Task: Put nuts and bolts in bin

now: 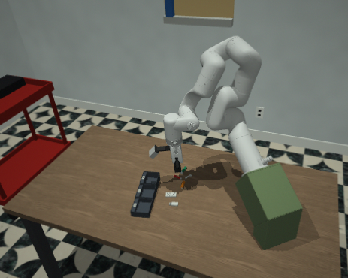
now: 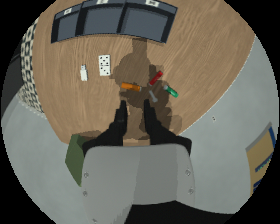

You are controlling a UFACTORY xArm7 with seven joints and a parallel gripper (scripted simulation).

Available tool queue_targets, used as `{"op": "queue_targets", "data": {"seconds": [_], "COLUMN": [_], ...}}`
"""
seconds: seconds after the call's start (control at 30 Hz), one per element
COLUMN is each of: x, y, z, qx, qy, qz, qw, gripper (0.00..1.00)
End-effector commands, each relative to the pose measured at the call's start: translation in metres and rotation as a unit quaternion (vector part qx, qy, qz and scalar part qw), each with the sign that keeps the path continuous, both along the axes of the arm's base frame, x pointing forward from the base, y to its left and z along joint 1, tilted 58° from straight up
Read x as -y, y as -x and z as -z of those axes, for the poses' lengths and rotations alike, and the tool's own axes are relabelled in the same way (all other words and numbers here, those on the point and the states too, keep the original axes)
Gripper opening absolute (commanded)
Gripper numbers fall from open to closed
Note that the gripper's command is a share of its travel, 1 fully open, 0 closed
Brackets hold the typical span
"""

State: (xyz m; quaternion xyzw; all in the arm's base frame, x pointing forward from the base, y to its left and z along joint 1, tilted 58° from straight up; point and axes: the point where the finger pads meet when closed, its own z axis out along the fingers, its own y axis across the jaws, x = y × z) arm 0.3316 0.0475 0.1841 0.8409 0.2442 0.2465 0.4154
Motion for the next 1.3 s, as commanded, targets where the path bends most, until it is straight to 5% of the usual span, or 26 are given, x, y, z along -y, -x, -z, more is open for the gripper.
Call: {"op": "queue_targets", "data": {"seconds": [0.0, 1.27], "x": [0.0233, 0.0266], "y": [0.0071, 0.0078], "z": [0.0012, 0.001], "qx": [0.045, 0.045], "qy": [-0.048, -0.048], "qz": [0.042, 0.042], "qw": [0.997, 0.997], "gripper": [0.29, 0.29]}}
